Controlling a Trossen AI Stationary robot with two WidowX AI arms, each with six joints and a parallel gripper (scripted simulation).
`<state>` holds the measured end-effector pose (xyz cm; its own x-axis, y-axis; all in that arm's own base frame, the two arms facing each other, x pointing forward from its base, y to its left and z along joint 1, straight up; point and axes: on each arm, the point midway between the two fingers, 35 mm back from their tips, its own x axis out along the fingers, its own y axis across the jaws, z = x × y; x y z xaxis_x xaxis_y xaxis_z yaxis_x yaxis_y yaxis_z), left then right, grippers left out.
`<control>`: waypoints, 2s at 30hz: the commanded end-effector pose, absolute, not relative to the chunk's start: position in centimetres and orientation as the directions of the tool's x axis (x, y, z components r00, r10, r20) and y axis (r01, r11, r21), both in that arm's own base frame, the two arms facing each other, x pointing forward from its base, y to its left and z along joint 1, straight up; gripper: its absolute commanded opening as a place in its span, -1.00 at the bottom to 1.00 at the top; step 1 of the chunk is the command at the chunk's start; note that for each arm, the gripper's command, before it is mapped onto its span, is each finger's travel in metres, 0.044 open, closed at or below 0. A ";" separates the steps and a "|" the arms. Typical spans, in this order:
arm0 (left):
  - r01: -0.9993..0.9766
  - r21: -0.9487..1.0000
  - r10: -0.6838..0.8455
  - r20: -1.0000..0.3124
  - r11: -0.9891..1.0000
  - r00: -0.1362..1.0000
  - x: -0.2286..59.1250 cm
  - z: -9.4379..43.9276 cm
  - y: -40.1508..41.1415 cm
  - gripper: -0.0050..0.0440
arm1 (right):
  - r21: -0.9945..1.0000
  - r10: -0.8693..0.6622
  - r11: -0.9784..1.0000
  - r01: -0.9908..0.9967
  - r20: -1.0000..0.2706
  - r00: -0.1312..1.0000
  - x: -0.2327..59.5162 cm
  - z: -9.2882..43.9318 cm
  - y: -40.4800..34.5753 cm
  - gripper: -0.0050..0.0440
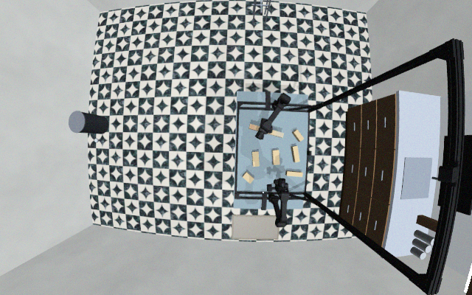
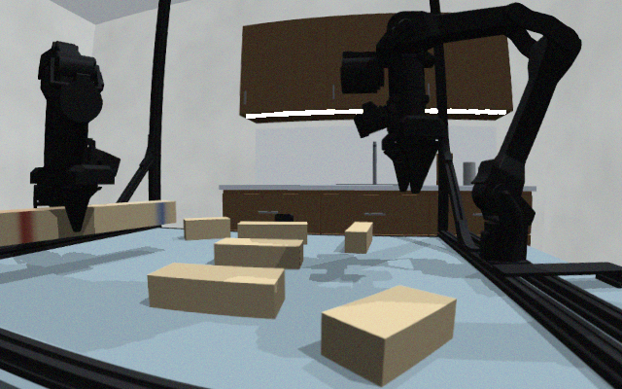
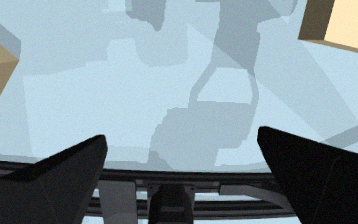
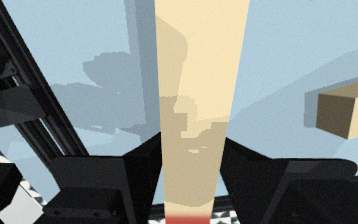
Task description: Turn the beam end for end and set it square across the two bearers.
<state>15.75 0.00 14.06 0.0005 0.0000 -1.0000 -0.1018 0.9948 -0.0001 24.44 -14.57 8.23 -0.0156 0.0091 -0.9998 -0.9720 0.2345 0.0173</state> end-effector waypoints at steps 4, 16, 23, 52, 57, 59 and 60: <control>-0.104 0.000 0.000 -1.000 0.995 0.000 15.7 14.1 0.0 1.00 | 0.000 0.000 0.235 -0.972 -1.000 0.000 24.4 9.1 -14.5 -0.80; -0.104 0.000 0.000 -1.000 0.995 0.000 15.7 14.1 0.0 1.00 | 0.000 0.000 0.278 -0.961 -1.000 0.000 24.7 9.2 -14.4 -0.80; -0.104 0.000 0.000 -1.000 0.995 0.000 15.7 14.1 0.0 1.00 | 0.000 0.000 0.324 -0.946 -1.000 0.000 25.1 9.2 -14.3 -0.80; -0.104 0.000 0.000 -1.000 0.995 0.000 15.7 14.1 0.0 1.00 | 0.000 0.000 0.544 -0.839 -1.000 0.000 26.9 9.2 -13.7 -0.80; -0.104 0.000 0.000 -1.000 0.995 0.000 15.7 14.1 0.0 1.00 | 0.000 0.000 0.576 -0.817 -1.000 0.000 27.2 9.2 -13.6 -0.80; -0.104 0.000 0.000 -1.000 0.995 0.000 15.7 14.1 0.0 1.00 | 0.000 0.000 0.584 -0.811 -1.000 0.000 27.2 9.2 -13.6 -0.80; -0.104 0.000 0.000 -1.000 0.995 0.000 15.7 14.1 0.0 1.00 | 0.000 0.000 0.592 -0.806 -1.000 0.000 27.3 9.2 -13.6 -0.80</control>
<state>15.75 0.00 14.06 0.0006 0.0000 -1.0000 -0.1018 0.9948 -0.0001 26.75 -13.53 8.86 -0.0104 0.0052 -0.9999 -0.8232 0.5676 0.0115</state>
